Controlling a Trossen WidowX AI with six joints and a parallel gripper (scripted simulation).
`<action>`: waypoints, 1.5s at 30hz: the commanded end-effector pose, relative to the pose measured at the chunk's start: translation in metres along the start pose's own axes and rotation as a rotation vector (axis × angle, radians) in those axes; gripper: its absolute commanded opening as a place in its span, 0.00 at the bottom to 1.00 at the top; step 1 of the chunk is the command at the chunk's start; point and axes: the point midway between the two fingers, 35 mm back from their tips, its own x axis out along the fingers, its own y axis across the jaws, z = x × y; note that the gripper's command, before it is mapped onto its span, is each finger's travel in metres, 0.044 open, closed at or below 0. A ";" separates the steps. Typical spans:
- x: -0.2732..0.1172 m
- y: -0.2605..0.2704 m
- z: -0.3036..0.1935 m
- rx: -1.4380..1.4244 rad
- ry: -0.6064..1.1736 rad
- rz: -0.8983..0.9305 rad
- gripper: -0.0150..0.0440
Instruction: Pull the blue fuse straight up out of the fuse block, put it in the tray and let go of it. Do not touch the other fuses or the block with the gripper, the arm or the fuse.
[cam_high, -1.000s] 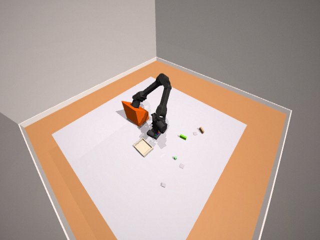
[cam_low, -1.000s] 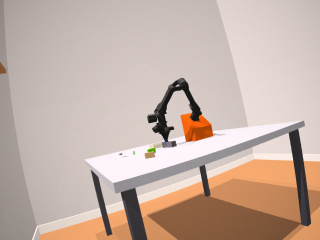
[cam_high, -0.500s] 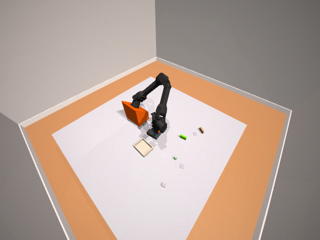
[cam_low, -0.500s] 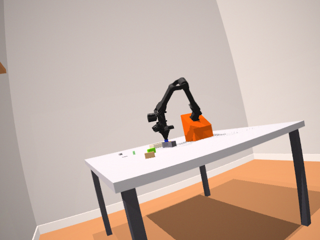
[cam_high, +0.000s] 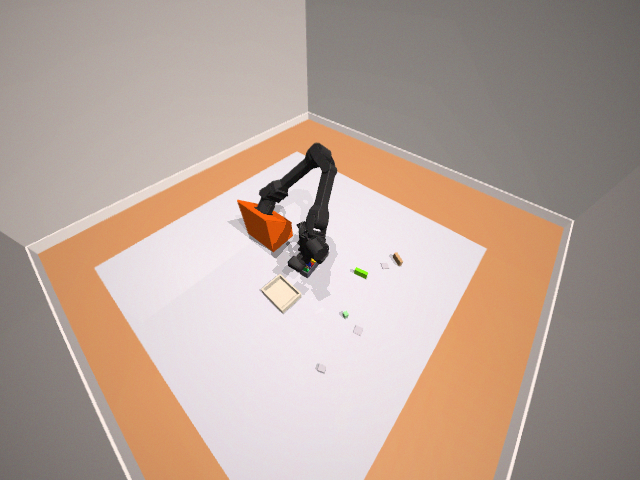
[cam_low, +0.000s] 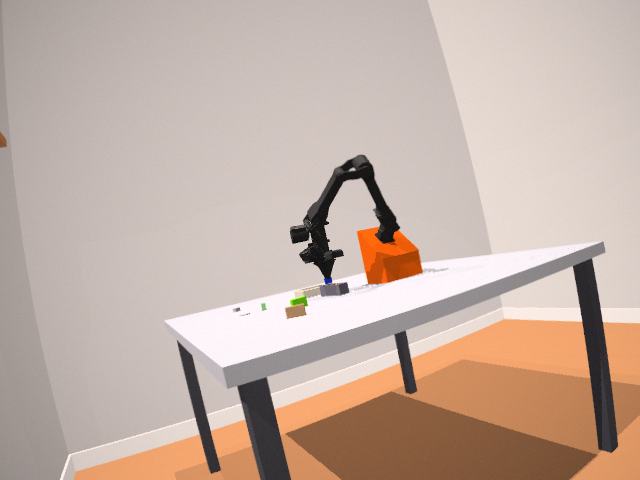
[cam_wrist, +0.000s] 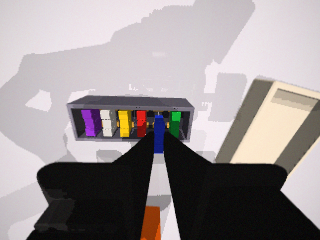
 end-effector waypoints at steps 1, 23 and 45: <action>-0.003 -0.001 0.001 -0.005 -0.002 -0.006 0.25; -0.016 -0.001 0.001 -0.005 -0.002 -0.005 0.25; -0.036 -0.020 0.003 -0.004 -0.002 -0.012 0.25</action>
